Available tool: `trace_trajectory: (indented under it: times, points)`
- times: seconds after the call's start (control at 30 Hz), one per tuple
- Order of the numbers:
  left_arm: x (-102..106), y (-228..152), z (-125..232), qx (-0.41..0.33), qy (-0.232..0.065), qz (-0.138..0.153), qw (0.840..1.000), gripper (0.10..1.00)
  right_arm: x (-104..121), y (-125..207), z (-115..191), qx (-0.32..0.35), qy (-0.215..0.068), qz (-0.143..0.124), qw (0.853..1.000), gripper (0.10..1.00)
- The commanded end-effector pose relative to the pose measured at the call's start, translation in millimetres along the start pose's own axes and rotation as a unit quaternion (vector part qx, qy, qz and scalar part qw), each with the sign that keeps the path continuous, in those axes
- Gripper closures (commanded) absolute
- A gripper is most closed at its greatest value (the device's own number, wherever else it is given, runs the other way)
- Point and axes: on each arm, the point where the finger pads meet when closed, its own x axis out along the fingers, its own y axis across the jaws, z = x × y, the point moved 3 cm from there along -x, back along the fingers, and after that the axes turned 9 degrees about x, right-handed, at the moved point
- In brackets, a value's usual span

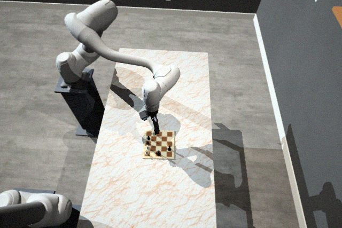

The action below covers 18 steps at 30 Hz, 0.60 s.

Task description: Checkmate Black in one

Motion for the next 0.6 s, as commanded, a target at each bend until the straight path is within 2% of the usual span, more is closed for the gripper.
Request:
trace_trajectory:
  times: [0.0,0.43,0.57]
  points:
    - [0,-1,-1,0.006,-0.006,0.008,1.0,0.098,0,0,0,0.0,0.0,0.0,1.0,0.098]
    - [0,-1,-1,0.006,-0.006,0.008,1.0,0.098,0,0,0,0.0,0.0,0.0,1.0,0.098]
    - [19,-1,-1,0.006,-0.006,0.008,1.0,0.098,0,0,0,0.0,0.0,0.0,1.0,0.098]
